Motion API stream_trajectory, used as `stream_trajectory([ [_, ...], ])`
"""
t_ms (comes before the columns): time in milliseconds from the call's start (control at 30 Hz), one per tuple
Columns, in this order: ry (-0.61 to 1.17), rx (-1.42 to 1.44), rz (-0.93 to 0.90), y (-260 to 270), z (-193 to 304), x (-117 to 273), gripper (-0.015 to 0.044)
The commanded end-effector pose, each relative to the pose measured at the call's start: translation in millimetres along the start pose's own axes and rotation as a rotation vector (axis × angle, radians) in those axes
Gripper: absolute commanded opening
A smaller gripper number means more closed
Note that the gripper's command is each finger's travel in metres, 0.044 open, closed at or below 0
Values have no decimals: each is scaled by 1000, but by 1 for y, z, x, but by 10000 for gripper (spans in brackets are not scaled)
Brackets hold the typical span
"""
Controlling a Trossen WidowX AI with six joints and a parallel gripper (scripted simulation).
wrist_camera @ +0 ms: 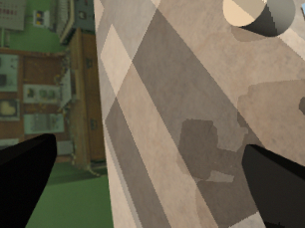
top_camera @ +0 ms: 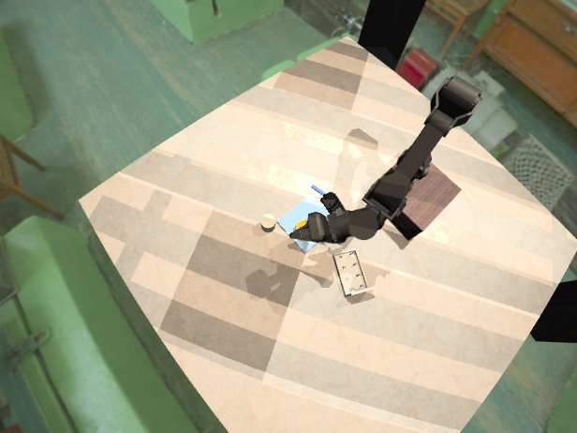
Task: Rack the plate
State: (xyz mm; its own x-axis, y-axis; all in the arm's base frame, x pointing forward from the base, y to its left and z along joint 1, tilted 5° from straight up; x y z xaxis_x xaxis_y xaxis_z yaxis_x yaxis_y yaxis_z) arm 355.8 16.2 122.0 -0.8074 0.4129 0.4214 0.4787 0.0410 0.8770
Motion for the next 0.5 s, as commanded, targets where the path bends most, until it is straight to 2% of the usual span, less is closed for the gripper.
stream_trajectory([
  [0,14,125,44,-2,0,-7,400],
  [467,109,565,203,-16,-4,-26,400],
])
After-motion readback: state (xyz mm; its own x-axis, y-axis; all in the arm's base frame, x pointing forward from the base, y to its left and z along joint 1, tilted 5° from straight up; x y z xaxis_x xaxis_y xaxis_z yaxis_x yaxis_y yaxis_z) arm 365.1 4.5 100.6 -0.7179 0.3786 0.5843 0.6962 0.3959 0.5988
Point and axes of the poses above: the point midway between the two fingers, 35 mm back from their tips, its own x axis back along the fingers, its own y axis across the jaws, z = x × y, the point moved 2 cm from there along x, back along the fingers, and after that the axes turned 7 degrees about x, right-handed, at the moved point
